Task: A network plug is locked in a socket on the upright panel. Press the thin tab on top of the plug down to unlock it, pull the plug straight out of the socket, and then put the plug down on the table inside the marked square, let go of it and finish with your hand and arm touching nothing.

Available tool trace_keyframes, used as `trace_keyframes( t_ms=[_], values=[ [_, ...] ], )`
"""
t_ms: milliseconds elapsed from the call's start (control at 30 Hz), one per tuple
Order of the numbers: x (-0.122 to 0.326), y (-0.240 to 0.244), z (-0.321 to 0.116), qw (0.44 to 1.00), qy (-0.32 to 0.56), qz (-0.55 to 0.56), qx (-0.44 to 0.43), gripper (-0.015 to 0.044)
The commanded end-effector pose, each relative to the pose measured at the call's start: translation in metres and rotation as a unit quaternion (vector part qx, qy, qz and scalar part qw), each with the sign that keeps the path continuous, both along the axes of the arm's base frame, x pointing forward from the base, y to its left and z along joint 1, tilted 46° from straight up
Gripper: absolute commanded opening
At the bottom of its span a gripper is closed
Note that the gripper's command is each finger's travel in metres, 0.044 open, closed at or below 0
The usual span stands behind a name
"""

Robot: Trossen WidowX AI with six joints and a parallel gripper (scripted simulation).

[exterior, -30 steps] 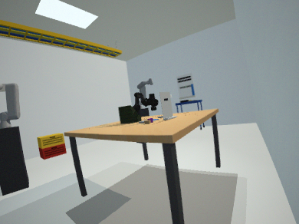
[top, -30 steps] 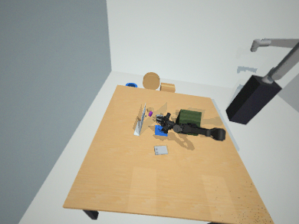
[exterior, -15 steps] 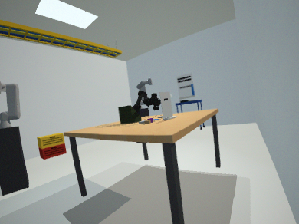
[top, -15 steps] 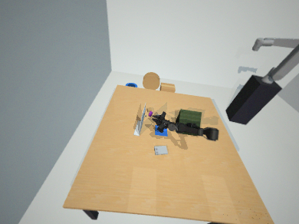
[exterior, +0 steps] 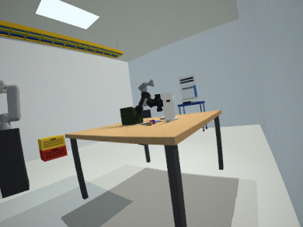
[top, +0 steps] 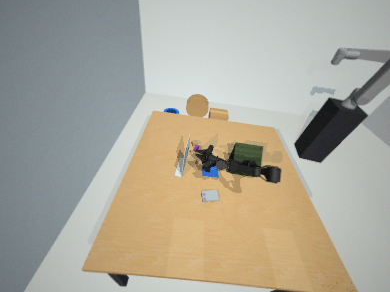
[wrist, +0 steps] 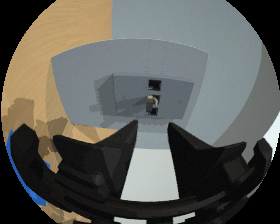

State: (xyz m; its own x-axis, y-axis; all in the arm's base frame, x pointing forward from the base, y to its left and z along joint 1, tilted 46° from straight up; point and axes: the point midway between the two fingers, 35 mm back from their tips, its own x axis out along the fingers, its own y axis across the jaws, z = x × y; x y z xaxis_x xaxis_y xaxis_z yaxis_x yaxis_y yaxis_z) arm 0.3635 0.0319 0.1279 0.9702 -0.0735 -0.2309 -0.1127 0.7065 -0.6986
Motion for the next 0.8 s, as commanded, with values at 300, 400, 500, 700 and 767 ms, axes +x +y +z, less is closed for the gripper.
trace_keyframes(
  t_ms=[300,400,500,700,767],
  values=[
    [0.019,0.003,0.0,1.0,0.0,0.003,-0.001,0.0156],
    [0.023,0.004,-0.001,1.0,-0.001,0.003,-0.001,0.0156],
    [0.027,0.004,-0.001,1.0,-0.001,0.003,-0.001,0.0156],
    [0.035,0.005,-0.002,1.0,-0.001,0.003,-0.001,0.0156],
    [0.038,0.005,-0.002,1.0,-0.001,0.003,-0.001,0.0156]
  ],
)
